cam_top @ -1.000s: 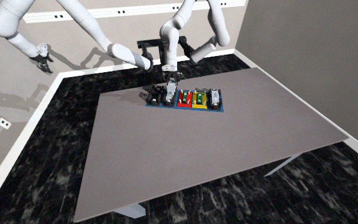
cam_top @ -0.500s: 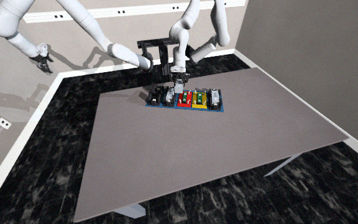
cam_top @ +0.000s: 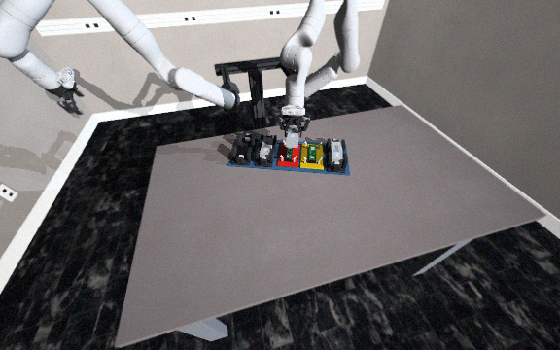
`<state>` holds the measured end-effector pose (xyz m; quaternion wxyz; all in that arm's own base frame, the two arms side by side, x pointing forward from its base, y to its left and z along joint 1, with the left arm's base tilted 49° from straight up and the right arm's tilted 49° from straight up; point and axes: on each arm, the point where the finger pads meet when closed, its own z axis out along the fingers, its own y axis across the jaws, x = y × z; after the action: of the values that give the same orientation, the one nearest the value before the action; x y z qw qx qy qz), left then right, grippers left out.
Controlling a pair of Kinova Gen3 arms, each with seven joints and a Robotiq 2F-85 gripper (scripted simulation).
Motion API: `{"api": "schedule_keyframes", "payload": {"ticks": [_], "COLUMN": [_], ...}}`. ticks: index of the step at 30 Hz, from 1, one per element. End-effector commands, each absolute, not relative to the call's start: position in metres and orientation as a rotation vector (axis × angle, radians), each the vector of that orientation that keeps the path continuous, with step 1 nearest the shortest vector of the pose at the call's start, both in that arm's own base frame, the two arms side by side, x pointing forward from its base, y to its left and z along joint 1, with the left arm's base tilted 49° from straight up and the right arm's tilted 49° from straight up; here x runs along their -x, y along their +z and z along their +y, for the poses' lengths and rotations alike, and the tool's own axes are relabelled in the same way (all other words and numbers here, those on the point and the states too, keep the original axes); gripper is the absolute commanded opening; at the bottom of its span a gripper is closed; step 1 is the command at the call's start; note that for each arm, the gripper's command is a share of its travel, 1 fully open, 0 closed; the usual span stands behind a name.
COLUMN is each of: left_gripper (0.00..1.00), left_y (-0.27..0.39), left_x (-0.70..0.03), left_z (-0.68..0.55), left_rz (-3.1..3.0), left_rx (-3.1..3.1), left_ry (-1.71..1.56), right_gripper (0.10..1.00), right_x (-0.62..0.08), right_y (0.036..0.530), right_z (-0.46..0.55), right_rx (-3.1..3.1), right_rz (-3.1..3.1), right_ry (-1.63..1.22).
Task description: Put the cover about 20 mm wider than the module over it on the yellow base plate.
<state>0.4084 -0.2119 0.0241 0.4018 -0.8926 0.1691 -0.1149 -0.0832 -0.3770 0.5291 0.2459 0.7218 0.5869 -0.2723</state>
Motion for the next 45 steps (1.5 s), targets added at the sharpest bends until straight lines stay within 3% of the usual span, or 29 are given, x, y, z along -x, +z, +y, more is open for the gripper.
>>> {"api": "schedule_keyframes", "payload": {"ticks": [1, 27, 45], "left_gripper": [0.001, 0.001, 0.001], "left_y": [0.029, 0.104, 0.098], "left_x": [-0.410, -0.440, -0.438], "left_z": [-0.209, -0.141, -0.146], "left_rz": [0.430, 0.434, 0.434], "left_rx": [2.257, 2.257, 2.256], "left_ry": [-0.293, -0.294, -0.294], "right_gripper": [0.999, 0.999, 0.999], "right_x": [0.084, 0.084, 0.084], "right_y": [0.530, 0.530, 0.530], "right_z": [-0.377, -0.377, -0.377], "right_rx": [-1.969, -1.969, -1.969], "right_rz": [1.600, 1.600, 1.600], "right_ry": [-0.743, -0.743, -0.743]}}
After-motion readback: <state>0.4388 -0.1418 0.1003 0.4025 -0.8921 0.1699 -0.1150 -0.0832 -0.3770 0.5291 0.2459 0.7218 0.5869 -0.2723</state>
